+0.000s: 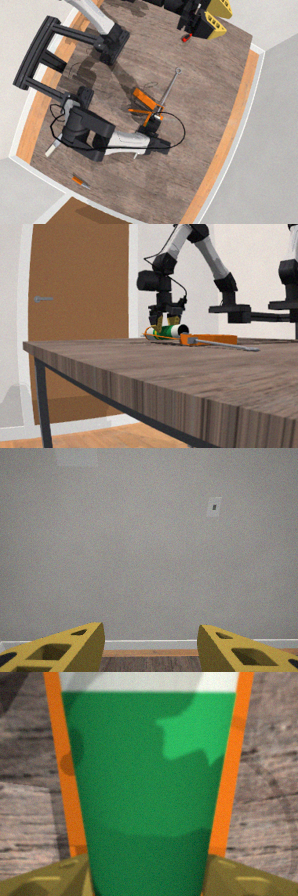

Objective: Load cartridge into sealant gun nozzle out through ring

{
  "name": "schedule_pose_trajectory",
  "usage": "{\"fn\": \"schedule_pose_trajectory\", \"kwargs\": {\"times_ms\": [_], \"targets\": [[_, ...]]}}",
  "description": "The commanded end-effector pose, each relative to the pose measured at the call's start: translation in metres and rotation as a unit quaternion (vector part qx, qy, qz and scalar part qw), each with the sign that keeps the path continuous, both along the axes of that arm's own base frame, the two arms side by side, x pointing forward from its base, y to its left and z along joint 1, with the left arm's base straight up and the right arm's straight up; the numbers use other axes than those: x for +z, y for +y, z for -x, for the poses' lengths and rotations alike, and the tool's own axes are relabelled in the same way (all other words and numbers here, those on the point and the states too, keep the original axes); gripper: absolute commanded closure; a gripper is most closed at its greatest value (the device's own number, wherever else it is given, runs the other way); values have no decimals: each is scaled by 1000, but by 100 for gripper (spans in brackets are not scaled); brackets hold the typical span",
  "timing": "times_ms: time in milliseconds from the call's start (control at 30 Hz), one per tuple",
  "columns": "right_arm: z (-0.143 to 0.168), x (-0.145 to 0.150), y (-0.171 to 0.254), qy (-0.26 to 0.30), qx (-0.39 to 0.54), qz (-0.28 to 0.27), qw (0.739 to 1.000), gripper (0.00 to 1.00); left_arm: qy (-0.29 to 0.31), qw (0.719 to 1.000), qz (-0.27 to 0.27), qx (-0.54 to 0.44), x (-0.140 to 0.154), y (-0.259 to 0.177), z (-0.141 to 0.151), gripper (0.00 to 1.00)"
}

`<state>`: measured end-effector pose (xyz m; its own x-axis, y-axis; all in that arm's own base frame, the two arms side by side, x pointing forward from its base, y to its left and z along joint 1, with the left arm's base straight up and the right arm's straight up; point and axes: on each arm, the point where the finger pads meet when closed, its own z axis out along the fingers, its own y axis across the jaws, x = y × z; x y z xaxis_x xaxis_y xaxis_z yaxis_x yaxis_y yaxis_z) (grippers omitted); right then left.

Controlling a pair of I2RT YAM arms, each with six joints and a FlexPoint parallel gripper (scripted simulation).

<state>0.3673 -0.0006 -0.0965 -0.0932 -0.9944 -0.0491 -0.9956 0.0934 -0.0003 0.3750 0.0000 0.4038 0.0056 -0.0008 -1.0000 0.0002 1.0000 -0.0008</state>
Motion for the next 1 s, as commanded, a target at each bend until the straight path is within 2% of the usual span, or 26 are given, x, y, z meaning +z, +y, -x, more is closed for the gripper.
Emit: {"fn": "schedule_pose_trajectory", "kwargs": {"times_ms": [0, 100, 267, 367, 667, 833, 900, 967], "targets": [[-12, 21, 1, -25, 2, -1, 1000, 100, 9, 1000, 6, -3, -3, -1, 4, 48], [-24, 27, 7, -42, 2, -3, 999, 100, 9, 1000, 6, -3, -3, -1, 4, 48], [-20, 6, 2, -28, -6, 34, 999, 100, 9, 1000, 6, -3, -3, -1, 4, 48], [-13, -7, 4, -14, 1, 25, 1000, 100, 9, 1000, 6, -3, -3, -1, 4, 48], [-26, 19, 1, -46, 9, 23, 999, 100, 9, 1000, 6, -3, -3, -1, 4, 48], [-10, 13, 5, -31, 10, 15, 999, 100, 9, 1000, 6, -3, -3, -1, 4, 48], [-17, 19, 9, -34, 1, 9, 999, 100, 9, 1000, 6, -3, -3, -1, 4, 48], [-31, 23, 5, -57, -4, 26, 998, 100, 9, 1000, 6, -3, -3, -1, 4, 48]]}}
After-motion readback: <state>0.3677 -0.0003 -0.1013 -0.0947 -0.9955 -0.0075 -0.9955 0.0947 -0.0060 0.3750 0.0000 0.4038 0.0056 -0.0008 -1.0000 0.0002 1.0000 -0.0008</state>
